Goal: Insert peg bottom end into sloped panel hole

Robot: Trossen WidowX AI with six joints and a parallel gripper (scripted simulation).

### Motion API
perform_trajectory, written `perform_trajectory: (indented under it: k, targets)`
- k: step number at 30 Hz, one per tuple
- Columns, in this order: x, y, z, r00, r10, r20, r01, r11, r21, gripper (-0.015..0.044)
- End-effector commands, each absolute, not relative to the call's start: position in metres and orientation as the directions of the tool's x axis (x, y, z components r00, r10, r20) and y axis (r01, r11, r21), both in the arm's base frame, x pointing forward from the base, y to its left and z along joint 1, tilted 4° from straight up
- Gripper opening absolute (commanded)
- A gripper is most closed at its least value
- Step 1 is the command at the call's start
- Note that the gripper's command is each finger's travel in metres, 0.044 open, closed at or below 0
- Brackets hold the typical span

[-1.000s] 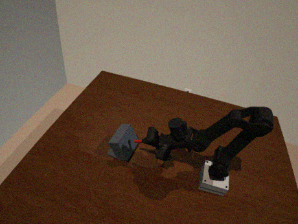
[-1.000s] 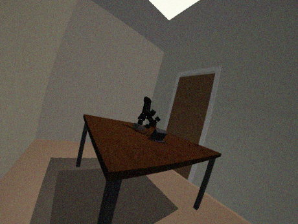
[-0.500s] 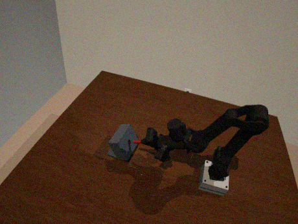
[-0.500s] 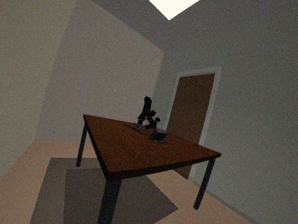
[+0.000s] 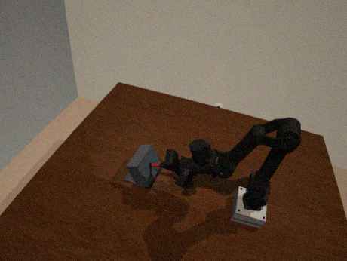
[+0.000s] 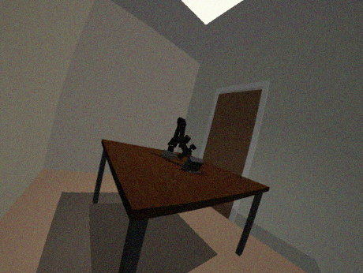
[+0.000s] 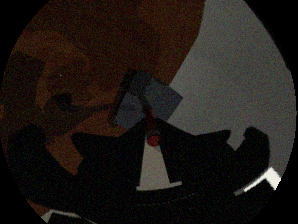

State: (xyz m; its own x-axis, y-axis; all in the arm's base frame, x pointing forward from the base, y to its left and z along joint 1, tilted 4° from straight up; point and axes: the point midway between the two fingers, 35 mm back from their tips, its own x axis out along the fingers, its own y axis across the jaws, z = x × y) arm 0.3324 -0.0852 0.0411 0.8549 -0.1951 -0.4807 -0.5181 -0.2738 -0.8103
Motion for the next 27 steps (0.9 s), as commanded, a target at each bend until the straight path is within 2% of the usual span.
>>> perform_trajectory:
  k: [1, 27]
  targets:
    - [0.3322, -0.0853, 0.0412, 0.855, -0.196, -0.481, -0.518, -0.273, -0.810, 0.0000]
    - [0.3316, -0.0856, 0.0389, 0.855, -0.195, -0.480, -0.517, -0.274, -0.811, 0.0000]
